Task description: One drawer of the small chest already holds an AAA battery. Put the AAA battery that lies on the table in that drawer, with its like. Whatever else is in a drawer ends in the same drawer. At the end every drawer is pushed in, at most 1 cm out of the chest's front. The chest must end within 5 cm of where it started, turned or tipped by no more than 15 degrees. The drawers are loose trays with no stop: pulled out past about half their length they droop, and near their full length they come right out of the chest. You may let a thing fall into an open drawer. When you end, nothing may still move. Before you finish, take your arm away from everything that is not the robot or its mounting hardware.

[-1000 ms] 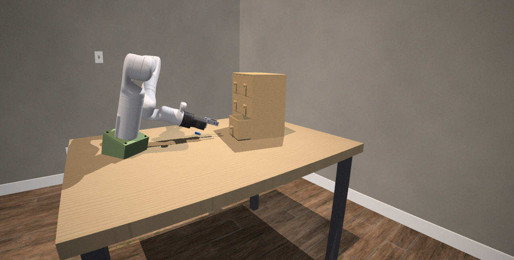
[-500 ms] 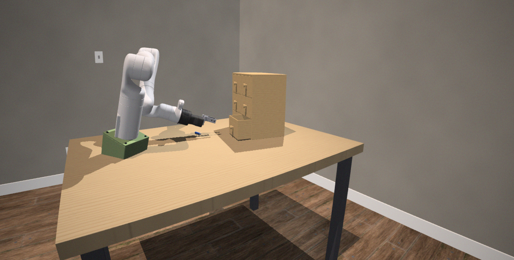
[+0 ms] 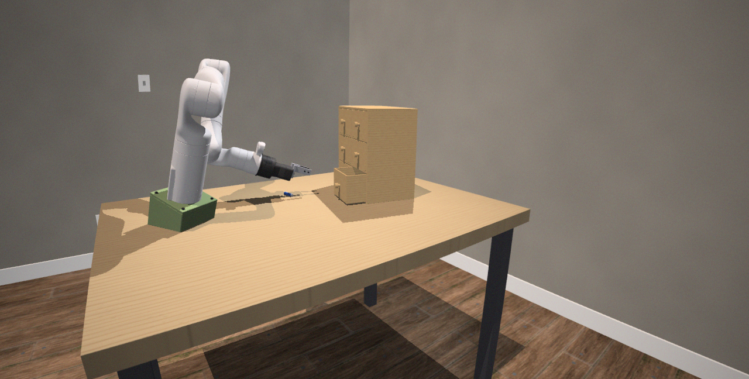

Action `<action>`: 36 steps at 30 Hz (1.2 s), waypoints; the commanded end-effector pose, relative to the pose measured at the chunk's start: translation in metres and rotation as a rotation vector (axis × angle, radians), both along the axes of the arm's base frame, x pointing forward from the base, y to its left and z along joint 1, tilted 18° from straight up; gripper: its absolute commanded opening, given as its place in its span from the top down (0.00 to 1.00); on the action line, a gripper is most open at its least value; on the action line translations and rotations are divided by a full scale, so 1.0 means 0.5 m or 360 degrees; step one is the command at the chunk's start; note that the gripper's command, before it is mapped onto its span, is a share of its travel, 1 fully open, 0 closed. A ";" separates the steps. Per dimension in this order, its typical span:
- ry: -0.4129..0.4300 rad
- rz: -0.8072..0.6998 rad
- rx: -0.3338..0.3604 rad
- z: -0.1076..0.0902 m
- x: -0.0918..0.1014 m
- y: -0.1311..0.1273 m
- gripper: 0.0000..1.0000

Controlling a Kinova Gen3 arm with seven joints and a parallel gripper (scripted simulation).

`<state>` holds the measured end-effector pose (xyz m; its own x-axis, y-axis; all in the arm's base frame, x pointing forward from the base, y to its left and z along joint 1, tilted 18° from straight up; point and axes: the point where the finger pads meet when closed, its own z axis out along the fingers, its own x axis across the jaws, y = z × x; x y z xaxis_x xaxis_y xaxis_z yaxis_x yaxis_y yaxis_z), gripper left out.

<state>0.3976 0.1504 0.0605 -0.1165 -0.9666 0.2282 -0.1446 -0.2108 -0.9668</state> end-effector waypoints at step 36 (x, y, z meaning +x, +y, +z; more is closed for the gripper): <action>-0.0004 0.0010 0.0032 0.009 -0.023 0.167 0.33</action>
